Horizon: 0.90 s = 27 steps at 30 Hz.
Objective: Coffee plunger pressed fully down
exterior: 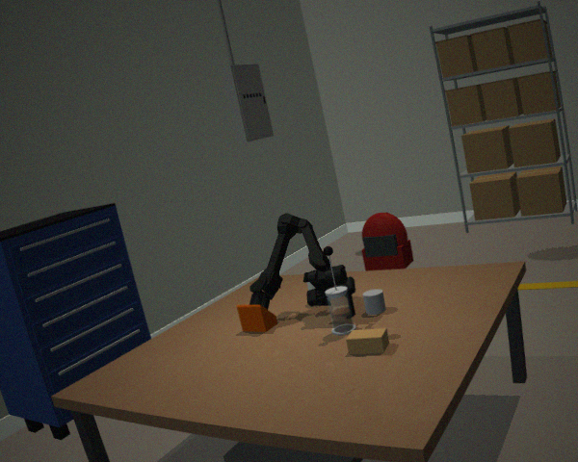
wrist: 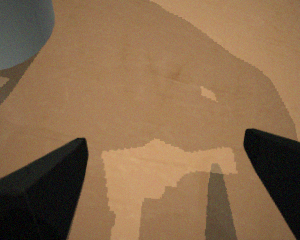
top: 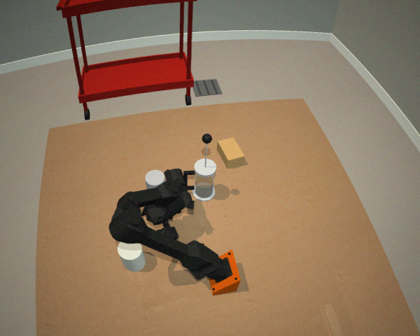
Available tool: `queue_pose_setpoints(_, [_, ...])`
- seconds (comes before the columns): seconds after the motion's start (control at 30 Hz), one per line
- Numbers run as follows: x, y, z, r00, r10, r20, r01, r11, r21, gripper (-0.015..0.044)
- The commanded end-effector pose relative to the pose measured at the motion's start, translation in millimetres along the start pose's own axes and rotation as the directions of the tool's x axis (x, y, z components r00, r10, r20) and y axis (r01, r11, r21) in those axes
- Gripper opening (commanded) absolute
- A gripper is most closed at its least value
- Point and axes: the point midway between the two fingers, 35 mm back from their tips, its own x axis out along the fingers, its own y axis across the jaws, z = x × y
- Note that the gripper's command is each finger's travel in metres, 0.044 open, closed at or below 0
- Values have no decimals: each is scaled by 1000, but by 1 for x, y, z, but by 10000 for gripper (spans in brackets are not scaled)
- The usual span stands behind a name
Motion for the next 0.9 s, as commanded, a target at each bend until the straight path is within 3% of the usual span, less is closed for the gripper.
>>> queue_pose_setpoints(0.0, [0, -1, 0, 1000, -1, -1, 1, 1000, 2, 426])
queue_pose_setpoints(0.23, [-17, -23, -2, 996, -59, -67, 63, 996, 59, 440])
queue_pose_setpoints(0.43, [-69, -71, -1, 951, -217, -222, 255, 954, 160, 440])
queue_pose_setpoints(0.67, [-174, -122, 20, 788, -470, -399, 583, 776, 238, 440])
queue_pose_setpoints(0.87, [-248, -134, 38, 612, -603, -512, 783, 551, 288, 440])
